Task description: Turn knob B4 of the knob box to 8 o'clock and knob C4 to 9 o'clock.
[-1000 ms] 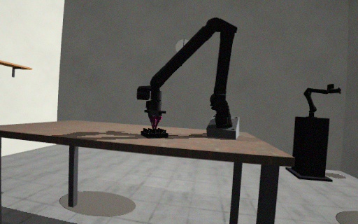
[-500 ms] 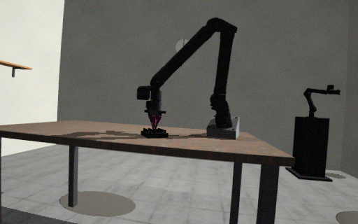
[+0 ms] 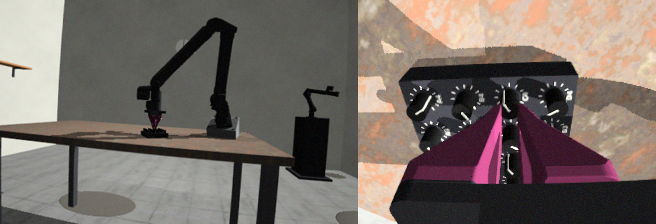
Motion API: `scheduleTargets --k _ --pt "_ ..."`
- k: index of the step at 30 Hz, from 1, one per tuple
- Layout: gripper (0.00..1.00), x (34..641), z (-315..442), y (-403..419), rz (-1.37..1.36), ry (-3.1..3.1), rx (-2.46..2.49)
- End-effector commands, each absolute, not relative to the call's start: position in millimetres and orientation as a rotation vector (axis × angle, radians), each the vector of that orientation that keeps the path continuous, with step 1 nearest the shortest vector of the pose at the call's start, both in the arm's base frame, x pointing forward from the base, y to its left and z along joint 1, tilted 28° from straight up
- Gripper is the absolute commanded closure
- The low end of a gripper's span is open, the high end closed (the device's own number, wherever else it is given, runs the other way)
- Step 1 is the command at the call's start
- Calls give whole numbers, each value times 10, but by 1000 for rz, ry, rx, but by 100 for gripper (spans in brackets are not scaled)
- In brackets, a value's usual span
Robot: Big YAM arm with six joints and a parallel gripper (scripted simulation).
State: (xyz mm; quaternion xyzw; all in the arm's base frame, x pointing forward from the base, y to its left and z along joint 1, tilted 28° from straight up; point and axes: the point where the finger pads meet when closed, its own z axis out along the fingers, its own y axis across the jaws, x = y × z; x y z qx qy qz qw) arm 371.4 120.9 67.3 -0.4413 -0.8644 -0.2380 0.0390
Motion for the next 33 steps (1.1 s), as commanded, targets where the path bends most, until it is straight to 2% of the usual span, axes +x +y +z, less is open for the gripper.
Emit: scheduleTargets --k 1,33 --pt "92 3695 609 1224 -719 -2665 -1324" --pt "92 3697 613 1229 -754 -2940 -835"
